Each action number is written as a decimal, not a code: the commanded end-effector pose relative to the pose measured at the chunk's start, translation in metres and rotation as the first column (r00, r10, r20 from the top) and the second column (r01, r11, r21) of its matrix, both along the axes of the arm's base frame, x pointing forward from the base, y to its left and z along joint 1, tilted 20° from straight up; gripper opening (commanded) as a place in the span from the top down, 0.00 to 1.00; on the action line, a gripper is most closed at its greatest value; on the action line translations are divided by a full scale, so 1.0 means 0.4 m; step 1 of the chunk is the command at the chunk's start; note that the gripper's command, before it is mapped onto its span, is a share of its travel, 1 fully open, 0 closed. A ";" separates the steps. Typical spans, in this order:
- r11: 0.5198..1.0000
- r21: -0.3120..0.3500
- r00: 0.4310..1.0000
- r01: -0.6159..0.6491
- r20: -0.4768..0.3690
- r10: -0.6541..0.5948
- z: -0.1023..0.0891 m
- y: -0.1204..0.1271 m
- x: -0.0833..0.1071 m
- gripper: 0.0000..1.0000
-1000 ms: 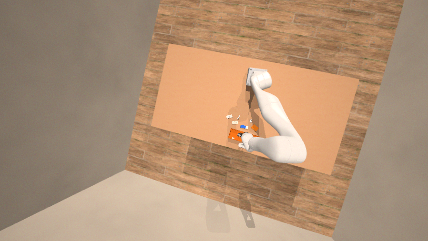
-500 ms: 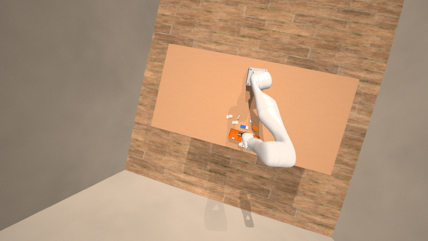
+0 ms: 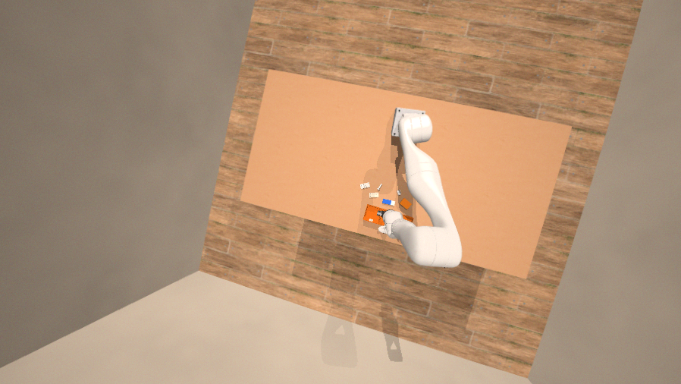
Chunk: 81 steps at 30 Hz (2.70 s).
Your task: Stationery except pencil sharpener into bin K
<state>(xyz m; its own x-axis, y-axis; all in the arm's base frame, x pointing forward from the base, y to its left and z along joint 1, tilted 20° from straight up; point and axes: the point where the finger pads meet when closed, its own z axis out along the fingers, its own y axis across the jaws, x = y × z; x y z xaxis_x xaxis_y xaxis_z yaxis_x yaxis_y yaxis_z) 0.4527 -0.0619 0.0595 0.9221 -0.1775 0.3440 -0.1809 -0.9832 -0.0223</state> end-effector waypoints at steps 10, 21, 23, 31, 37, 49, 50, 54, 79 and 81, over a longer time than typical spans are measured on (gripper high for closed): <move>1.000 -0.001 1.000 0.003 0.002 -0.003 0.000 -0.004 0.001 0.91; 1.000 -0.001 1.000 0.003 0.002 -0.003 0.000 -0.004 0.001 0.91; 1.000 -0.001 1.000 0.003 0.002 -0.003 0.000 -0.004 0.001 0.91; 1.000 -0.001 1.000 0.003 0.002 -0.003 0.000 -0.004 0.001 0.91; 1.000 -0.001 1.000 0.003 0.002 -0.003 0.000 -0.004 0.001 0.91; 1.000 0.005 1.000 0.004 -0.001 -0.004 0.017 0.000 -0.010 0.91; 1.000 0.005 1.000 0.004 0.000 -0.004 0.020 0.001 -0.010 0.91; 1.000 0.004 1.000 0.003 0.001 -0.003 0.027 0.001 -0.010 0.91; 1.000 0.004 1.000 0.003 0.003 -0.003 0.127 0.005 -0.043 0.91; 1.000 0.004 1.000 0.003 0.003 -0.003 0.127 0.005 -0.043 0.91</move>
<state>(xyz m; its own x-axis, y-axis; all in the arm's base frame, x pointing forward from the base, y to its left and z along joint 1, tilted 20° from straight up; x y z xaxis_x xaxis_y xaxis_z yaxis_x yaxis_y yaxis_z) 0.4331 -0.0683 0.1058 0.9195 -0.1914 0.3433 -0.1970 -0.9802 -0.0188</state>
